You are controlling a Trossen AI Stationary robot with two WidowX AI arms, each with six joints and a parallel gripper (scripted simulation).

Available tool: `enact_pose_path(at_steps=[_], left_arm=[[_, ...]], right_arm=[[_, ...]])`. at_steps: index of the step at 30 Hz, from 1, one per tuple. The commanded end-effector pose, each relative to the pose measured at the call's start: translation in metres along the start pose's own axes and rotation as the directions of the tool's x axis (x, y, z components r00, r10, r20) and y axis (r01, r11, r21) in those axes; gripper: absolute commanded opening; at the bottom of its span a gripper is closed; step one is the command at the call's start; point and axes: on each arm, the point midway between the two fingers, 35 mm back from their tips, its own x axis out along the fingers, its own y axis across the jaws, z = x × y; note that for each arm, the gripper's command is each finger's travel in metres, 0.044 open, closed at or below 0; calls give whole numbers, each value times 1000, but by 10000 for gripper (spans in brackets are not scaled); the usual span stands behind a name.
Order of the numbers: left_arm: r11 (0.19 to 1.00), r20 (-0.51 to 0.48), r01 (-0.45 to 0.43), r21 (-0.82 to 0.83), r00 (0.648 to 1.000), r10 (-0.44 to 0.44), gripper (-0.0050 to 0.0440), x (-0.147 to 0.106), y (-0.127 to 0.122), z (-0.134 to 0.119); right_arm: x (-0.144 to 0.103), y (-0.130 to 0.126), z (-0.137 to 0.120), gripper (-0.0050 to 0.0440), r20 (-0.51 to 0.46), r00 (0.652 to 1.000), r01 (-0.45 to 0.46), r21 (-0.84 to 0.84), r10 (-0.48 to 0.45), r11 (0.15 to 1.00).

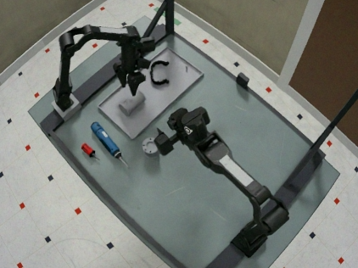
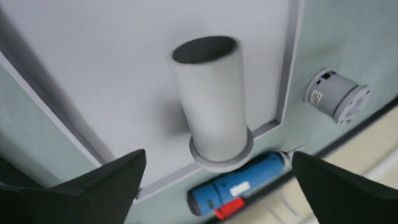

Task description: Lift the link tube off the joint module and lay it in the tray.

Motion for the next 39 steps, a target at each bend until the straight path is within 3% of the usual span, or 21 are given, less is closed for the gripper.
enact_pose_path(at_steps=[1, 6, 14, 19, 27, 39], left_arm=[[1000, 32, 2, 1, 999, -2, 440, -7, 0, 12], [1000, 32, 2, 1, 999, -2, 440, -7, 0, 12], [1000, 32, 2, 1, 999, -2, 440, -7, 0, 12], [1000, 32, 2, 1, 999, -2, 440, -7, 0, 12], [1000, 32, 2, 1, 999, -2, 440, -7, 0, 12], [1000, 32, 2, 1, 999, -2, 440, -7, 0, 12]], right_arm=[[-7, -16, -13, 440, 144, 986, -109, 139, 89, 984], [-8, -23, -21, 440, 233, 962, -195, 218, 143, 956], [-10, -39, -40, 440, 461, 858, -420, 374, 227, 827], [-9, -44, -48, 440, 549, 801, -508, 412, 239, 756], [-9, -47, -52, 440, 598, 765, -557, 427, 241, 712], [-6, -45, -51, 440, 588, 769, -557, 427, 249, 712]])
